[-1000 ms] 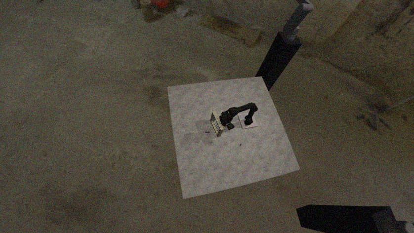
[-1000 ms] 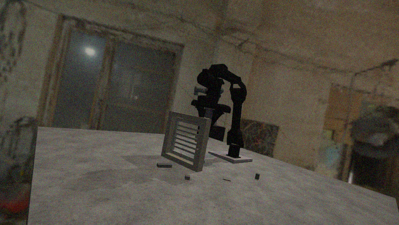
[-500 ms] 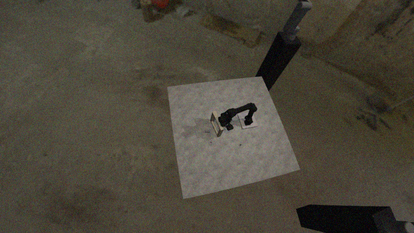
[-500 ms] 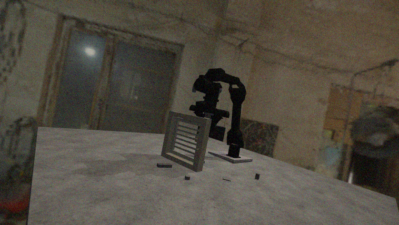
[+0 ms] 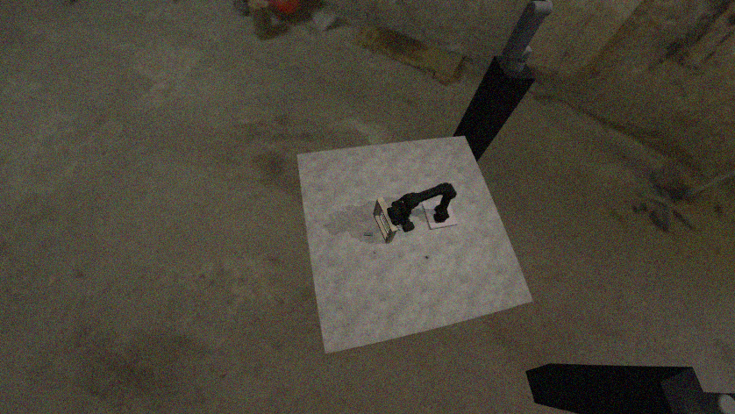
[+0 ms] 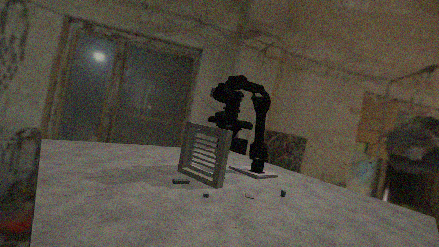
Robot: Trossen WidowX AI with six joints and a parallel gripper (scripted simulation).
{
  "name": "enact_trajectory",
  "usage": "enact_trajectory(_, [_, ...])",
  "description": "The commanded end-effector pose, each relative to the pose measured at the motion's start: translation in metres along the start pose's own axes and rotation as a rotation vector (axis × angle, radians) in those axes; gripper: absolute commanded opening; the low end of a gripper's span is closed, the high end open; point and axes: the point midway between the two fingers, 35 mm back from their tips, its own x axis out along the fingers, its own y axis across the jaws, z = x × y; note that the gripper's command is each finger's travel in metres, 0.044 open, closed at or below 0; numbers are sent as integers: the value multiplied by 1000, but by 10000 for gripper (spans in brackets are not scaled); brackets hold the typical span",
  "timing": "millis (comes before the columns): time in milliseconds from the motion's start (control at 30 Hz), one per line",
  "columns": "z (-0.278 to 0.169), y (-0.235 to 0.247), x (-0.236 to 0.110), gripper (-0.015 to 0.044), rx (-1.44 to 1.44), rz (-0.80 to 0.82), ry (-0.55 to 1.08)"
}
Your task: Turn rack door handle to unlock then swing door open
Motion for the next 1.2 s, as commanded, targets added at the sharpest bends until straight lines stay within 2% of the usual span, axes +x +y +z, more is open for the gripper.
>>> enact_trajectory(0, [0,0,1,41,-5,0,0])
enact_trajectory(100, [0,0,1,21,-5,0,0])
enact_trajectory(267, [0,0,1,19,-37,0,0])
enact_trajectory(1167, [0,0,1,19,-1359,-1,0])
